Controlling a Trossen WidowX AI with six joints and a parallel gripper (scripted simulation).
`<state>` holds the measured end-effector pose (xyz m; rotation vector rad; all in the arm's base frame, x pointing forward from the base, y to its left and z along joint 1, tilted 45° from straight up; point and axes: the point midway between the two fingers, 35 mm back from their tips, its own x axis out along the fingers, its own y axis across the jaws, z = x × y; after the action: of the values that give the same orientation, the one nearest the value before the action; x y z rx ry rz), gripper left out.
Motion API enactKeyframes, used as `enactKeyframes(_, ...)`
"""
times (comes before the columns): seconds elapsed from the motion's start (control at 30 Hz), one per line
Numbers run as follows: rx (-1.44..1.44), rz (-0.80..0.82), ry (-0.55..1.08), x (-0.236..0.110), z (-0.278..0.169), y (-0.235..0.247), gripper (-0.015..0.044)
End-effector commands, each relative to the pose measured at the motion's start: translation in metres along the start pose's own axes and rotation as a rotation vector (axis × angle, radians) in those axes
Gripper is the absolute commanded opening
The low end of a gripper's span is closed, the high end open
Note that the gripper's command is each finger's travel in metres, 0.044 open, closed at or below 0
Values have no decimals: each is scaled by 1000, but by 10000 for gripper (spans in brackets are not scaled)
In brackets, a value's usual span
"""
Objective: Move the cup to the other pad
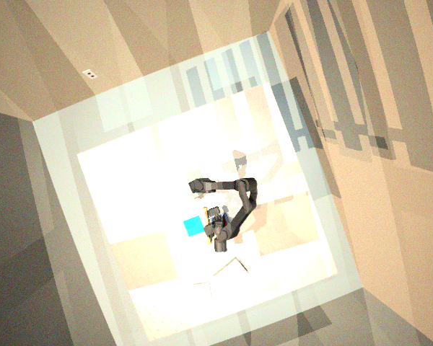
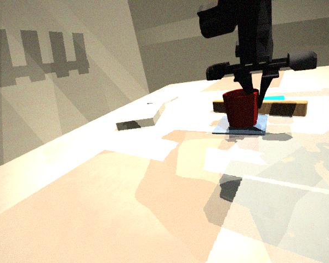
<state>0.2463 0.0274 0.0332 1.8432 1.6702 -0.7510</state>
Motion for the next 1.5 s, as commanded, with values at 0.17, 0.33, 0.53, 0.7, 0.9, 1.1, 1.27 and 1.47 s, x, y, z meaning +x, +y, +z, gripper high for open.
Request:
enactKeyframes(0.17,0,0,-1,-8,0,1,0)
enactKeyframes(0.33,3,-1,-2,-25,1,1,0)
enactKeyframes(0.53,6,-2,1,-45,2,-1,0)
enactKeyframes(0.7,8,-2,3,-56,3,-4,0)
enactKeyframes(0.9,8,-3,3,-56,3,-6,0)
enactKeyframes(1.1,17,-6,10,-54,3,-6,0)
enactKeyframes(1.27,17,-6,10,-54,3,-6,0)
enactKeyframes(1.47,17,-6,10,-54,3,-6,0)
